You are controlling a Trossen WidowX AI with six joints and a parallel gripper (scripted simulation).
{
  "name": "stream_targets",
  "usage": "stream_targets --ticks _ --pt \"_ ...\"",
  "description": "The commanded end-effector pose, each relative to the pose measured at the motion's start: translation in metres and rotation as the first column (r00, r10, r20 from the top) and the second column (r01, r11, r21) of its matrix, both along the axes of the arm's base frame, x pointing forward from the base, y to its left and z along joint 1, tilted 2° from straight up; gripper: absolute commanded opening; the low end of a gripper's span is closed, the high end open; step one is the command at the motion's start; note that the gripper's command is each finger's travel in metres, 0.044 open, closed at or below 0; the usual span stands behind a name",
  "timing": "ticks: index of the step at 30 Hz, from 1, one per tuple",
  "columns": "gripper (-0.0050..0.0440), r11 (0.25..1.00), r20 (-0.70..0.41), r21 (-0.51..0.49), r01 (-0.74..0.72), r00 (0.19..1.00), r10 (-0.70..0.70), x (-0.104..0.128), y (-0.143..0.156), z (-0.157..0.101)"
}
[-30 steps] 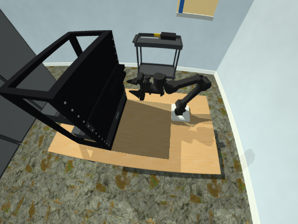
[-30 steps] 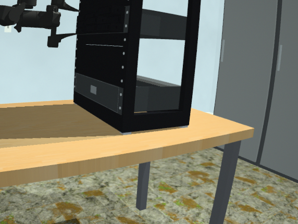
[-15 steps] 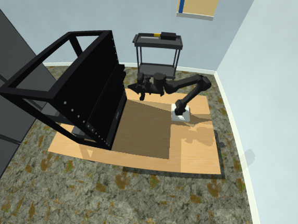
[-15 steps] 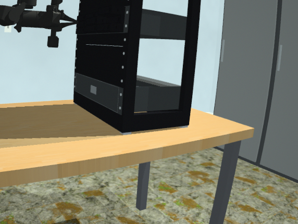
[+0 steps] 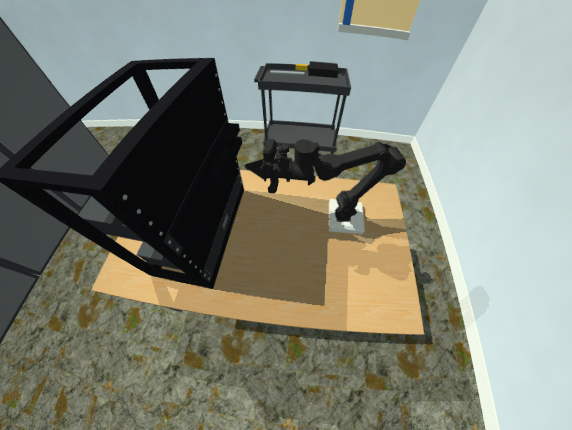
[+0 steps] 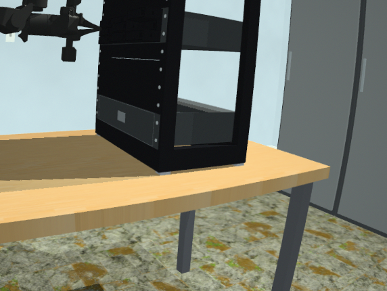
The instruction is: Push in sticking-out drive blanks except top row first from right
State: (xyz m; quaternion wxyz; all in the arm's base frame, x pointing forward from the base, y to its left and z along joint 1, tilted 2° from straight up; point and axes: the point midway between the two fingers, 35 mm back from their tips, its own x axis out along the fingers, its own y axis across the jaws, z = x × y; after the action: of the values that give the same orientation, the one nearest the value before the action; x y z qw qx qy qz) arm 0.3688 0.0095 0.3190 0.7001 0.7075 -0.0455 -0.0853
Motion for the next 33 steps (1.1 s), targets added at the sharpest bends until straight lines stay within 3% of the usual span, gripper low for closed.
stream_targets --ticks 1,16,24,33 --pt "0.0 1.0 0.021 0.006 0.002 1.0 -0.002 -0.001 0.0 0.008" --pt "0.0 1.0 0.021 0.006 0.002 1.0 -0.002 0.015 0.013 -0.009" --pt "0.0 1.0 0.021 0.006 0.002 1.0 -0.002 0.047 0.006 -0.01" --pt "0.0 1.0 0.021 0.006 0.002 1.0 -0.002 0.048 0.006 -0.01"
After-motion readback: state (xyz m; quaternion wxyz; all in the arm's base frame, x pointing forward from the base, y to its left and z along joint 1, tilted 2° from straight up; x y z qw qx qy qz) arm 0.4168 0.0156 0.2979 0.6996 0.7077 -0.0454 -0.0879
